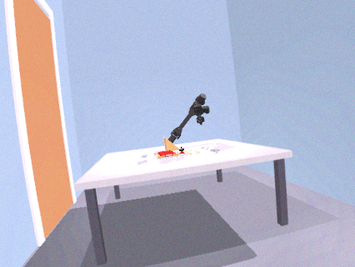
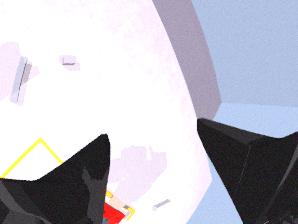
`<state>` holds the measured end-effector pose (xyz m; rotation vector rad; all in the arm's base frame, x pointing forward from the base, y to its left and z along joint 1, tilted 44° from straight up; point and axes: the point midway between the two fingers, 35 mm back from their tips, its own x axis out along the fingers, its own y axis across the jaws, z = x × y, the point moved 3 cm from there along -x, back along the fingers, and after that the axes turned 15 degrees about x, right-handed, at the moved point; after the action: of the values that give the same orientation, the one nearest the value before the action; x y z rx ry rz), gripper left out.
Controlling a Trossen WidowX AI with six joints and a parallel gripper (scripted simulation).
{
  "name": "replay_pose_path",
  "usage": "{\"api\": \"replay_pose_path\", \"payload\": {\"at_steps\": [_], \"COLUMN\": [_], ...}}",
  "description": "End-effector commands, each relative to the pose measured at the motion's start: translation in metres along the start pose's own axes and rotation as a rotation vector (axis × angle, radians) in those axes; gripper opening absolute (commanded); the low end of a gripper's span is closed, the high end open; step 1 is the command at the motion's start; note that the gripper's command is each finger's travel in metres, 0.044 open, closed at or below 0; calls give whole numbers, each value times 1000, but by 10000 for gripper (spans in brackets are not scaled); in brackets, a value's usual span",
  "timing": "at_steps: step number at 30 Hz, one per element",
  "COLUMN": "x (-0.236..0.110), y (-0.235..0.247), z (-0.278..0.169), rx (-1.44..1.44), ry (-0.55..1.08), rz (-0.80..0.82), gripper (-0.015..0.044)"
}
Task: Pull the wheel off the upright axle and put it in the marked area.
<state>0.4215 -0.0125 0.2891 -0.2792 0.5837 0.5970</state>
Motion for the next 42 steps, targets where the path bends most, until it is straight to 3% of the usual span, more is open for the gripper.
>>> {"api": "replay_pose_path", "payload": {"at_steps": [1, 21, 34, 42], "x": [14, 50, 53, 77], "y": [-2, 35, 30, 46], "z": [-32, -186, -193, -200], "rx": [163, 1176, 1186, 1185], "ry": [88, 665, 670, 670], "rz": [61, 369, 371, 370], "gripper": [300, 300, 300, 300]}}
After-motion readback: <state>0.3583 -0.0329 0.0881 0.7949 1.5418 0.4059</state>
